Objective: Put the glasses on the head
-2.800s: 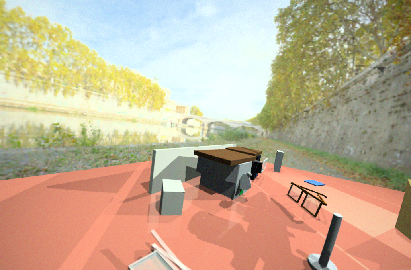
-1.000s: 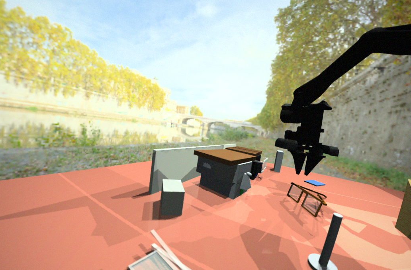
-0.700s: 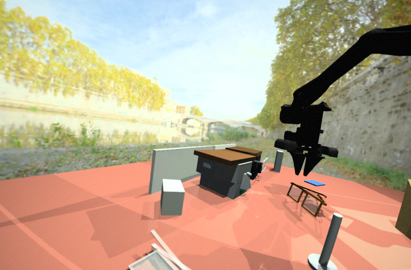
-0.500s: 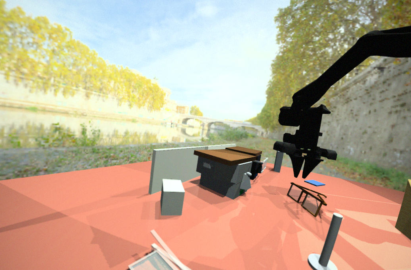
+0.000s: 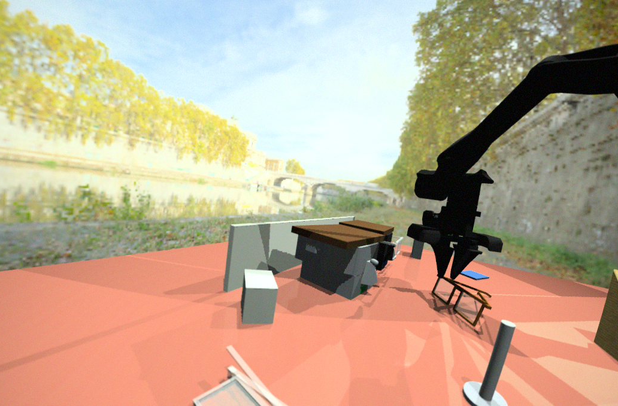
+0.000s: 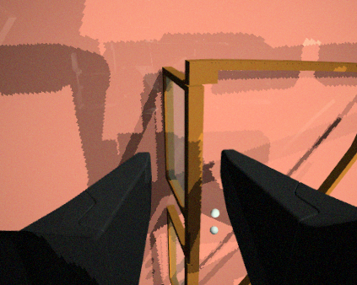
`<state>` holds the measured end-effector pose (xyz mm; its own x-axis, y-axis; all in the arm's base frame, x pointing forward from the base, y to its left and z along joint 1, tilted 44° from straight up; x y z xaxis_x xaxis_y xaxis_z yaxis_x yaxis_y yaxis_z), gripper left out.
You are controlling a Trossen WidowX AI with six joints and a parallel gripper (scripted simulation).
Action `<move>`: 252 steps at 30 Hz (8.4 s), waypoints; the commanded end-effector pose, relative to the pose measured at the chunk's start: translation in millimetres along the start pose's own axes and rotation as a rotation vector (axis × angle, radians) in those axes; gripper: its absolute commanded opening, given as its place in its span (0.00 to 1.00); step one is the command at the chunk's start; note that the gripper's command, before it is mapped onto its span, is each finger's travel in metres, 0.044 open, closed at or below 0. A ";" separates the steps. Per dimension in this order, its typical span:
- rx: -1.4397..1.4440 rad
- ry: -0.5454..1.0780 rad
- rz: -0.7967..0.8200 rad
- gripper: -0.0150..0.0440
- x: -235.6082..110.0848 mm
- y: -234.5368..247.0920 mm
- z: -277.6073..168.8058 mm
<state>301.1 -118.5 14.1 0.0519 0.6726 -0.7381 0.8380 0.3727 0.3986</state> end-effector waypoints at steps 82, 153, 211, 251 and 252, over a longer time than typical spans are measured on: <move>0.017 -0.006 -0.013 0.25 -78.9 46.1 -27.7; 0.010 0.023 0.007 0.25 -19.2 163.8 -181.9; 0.009 0.022 0.008 0.25 -19.1 183.8 -159.5; 0.008 0.021 0.008 0.25 -18.7 191.4 -135.1; 0.008 0.021 0.008 0.25 -18.7 191.5 -134.4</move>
<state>384.4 28.8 181.7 0.0510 0.6872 -0.7247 0.8408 0.3620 0.4025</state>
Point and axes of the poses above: the point midway between the two fingers, 35 mm back from their tips, its own x axis out along the fingers, its own y axis across the jaws, z = x × y, the point moved 8 cm from there along -x, back along the fingers, and after that the axes turned 4 degrees about -x, right-handed, at the moved point
